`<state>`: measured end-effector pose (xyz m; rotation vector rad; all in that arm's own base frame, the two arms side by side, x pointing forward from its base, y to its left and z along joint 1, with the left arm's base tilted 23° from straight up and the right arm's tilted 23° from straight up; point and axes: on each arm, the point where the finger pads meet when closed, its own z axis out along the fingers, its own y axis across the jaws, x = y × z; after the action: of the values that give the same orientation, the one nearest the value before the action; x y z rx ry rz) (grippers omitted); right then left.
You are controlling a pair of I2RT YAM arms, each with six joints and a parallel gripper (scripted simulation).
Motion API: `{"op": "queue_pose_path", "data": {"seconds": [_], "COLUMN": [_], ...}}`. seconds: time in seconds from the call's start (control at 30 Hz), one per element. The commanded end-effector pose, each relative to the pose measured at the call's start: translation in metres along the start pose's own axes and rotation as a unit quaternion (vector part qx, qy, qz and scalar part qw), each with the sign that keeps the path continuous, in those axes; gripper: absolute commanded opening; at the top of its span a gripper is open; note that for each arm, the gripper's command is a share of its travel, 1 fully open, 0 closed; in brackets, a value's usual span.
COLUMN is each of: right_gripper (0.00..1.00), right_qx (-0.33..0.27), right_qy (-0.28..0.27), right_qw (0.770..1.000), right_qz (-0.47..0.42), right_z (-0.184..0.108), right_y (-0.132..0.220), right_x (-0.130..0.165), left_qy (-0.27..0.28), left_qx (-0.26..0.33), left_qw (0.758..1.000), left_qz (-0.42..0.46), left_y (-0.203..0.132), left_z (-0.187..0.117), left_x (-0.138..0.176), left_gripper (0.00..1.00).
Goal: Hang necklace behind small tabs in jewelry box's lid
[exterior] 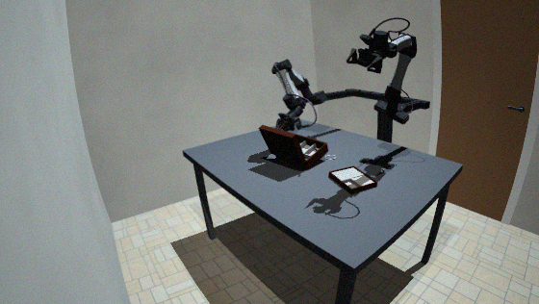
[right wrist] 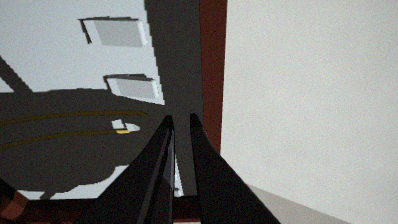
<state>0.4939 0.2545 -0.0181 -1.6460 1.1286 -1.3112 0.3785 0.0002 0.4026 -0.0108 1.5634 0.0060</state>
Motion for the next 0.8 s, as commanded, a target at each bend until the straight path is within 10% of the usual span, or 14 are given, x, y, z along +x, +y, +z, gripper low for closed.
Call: {"op": "queue_pose_path", "data": {"seconds": [0.0,0.77], "right_gripper": [0.12,0.12], "right_qx": [0.065,0.062], "right_qy": [-0.008,-0.003], "right_qw": [0.997,0.997], "right_qz": [0.039,0.043], "right_z": [-0.005,-0.007], "right_y": [-0.056,-0.055], "right_x": [-0.006,-0.003], "left_qy": [-0.024,-0.024], "left_qx": [-0.004,-0.004], "left_qw": [1.000,1.000], "left_qz": [0.003,0.003], "left_y": [0.001,0.001], "left_z": [-0.004,-0.004], "left_x": [-0.022,-0.022], "left_gripper": [1.00,1.00]}}
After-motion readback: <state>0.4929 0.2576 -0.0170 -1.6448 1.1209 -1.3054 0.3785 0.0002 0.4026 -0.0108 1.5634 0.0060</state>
